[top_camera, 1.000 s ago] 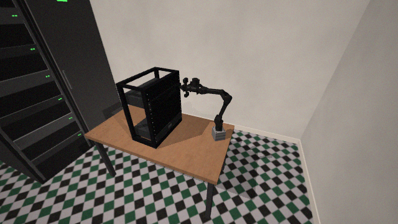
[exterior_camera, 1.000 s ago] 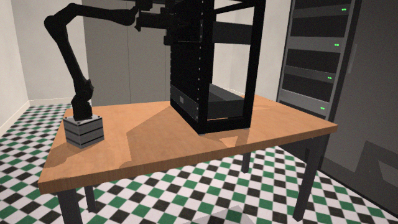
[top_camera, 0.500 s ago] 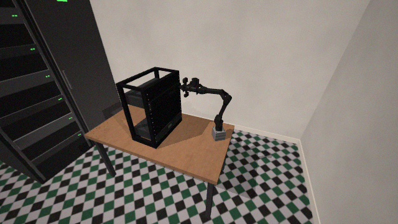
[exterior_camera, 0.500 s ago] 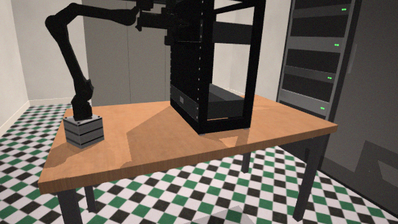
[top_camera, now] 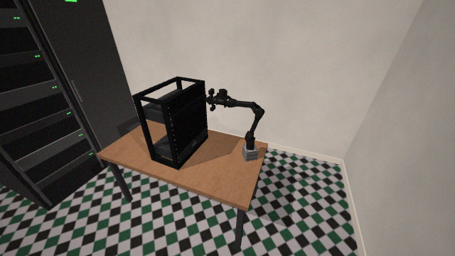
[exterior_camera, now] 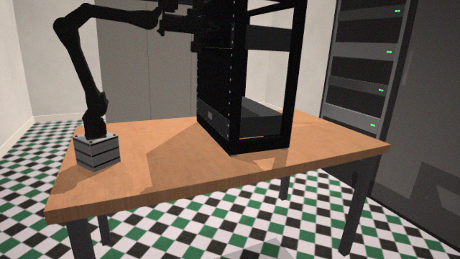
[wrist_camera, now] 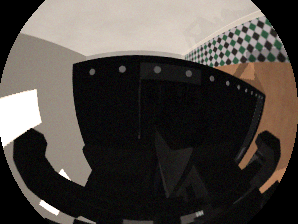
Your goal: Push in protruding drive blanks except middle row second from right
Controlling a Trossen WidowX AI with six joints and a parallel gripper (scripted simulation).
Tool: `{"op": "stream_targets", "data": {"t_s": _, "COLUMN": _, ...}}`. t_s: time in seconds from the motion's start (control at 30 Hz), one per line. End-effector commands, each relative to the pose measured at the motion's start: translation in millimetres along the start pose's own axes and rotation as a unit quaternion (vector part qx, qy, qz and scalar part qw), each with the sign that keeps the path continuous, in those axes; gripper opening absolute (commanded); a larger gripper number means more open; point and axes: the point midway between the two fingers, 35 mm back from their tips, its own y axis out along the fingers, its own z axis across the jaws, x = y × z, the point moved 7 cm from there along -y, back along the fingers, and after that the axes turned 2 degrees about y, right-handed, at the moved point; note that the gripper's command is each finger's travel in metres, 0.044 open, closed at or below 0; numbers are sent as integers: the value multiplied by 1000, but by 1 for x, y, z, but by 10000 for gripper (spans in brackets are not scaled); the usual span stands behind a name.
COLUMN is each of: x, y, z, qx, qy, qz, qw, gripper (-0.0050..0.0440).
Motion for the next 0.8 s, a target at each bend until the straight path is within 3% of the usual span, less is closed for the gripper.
{"op": "stream_targets", "data": {"t_s": 0.0, "x": 0, "y": -4, "z": 14, "qx": 21, "qy": 2, "qz": 0, "qw": 1000, "gripper": 0}}
{"op": "stream_targets", "data": {"t_s": 0.77, "x": 0, "y": -3, "z": 15, "qx": 21, "qy": 2, "qz": 0, "qw": 1000, "gripper": 0}}
